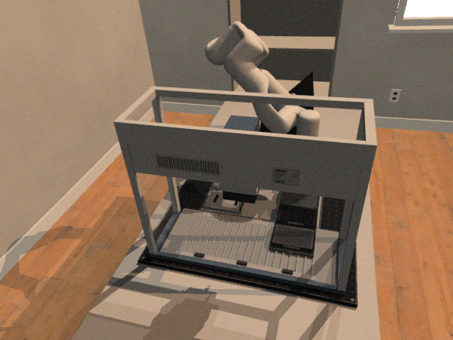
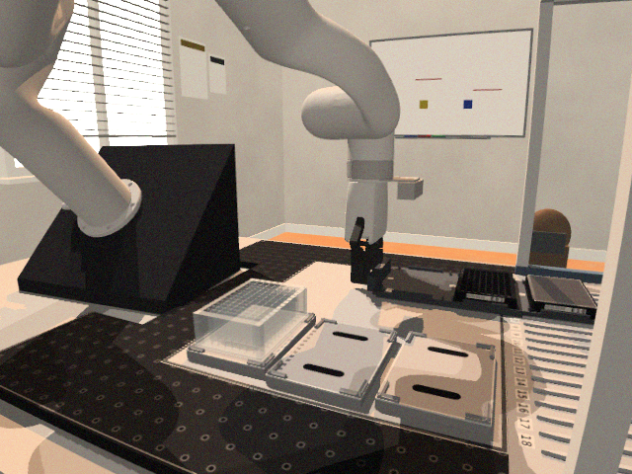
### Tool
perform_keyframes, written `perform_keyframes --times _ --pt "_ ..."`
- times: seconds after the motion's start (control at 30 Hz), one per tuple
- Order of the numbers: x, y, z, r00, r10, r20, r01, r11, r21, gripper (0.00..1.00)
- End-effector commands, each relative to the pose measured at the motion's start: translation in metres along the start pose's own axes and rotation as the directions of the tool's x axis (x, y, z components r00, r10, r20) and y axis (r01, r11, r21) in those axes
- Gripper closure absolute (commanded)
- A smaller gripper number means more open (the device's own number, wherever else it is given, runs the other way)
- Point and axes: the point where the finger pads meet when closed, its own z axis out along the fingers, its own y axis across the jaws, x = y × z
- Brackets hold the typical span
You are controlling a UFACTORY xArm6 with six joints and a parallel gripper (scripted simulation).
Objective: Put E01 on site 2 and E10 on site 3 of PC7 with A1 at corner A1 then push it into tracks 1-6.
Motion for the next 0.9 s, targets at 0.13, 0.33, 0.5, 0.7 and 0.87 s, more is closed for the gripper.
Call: perform_keyframes --times 0.13,0.33,0.5,0.7,0.87 --pt "0.008 0.0 -0.002 1.0 0.001 -0.003 -0.001 1.0 0.002 0.18" --pt "0.014 0.0 -0.002 1.0 0.001 -0.003 -0.001 1.0 0.002 0.18" --pt "0.018 0.0 -0.002 1.0 0.001 -0.003 -0.001 1.0 0.002 0.18" --pt "0.023 0.0 -0.002 1.0 0.001 -0.003 -0.001 1.0 0.002 0.18" --pt "0.028 0.0 -0.002 1.0 0.001 -0.003 -0.001 1.0 0.002 0.18"
